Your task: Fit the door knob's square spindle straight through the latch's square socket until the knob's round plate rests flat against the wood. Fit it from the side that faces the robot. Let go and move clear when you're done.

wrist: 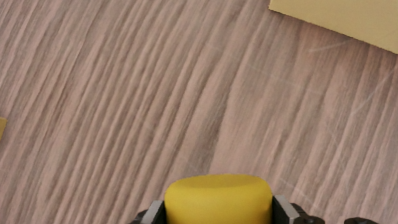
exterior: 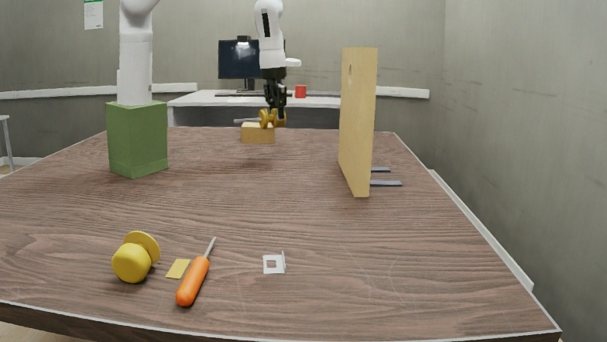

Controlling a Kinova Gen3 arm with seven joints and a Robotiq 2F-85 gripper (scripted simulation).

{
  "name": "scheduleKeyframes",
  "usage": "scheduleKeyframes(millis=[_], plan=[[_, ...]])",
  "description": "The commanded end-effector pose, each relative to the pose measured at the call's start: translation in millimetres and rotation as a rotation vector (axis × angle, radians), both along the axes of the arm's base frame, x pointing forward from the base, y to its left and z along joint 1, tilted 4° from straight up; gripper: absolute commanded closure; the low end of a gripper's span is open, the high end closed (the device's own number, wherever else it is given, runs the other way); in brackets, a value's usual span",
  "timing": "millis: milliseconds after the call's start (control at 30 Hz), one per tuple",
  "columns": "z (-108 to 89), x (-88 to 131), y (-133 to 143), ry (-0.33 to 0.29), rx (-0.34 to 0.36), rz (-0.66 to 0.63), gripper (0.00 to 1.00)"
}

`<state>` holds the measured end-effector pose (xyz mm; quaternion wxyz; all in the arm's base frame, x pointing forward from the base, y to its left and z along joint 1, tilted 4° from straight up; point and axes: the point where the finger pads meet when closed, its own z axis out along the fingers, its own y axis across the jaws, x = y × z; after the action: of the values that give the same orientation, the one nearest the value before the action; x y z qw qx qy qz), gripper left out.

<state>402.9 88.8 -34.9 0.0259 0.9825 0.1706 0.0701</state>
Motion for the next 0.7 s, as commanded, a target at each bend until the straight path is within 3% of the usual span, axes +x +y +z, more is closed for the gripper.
scheduleKeyframes(millis=[0,667], plan=[[3.4,3,-1,-0.003,0.006,-0.050,0.37],[13.8,10,-13,0.002,0.045,-0.369,0.37]])
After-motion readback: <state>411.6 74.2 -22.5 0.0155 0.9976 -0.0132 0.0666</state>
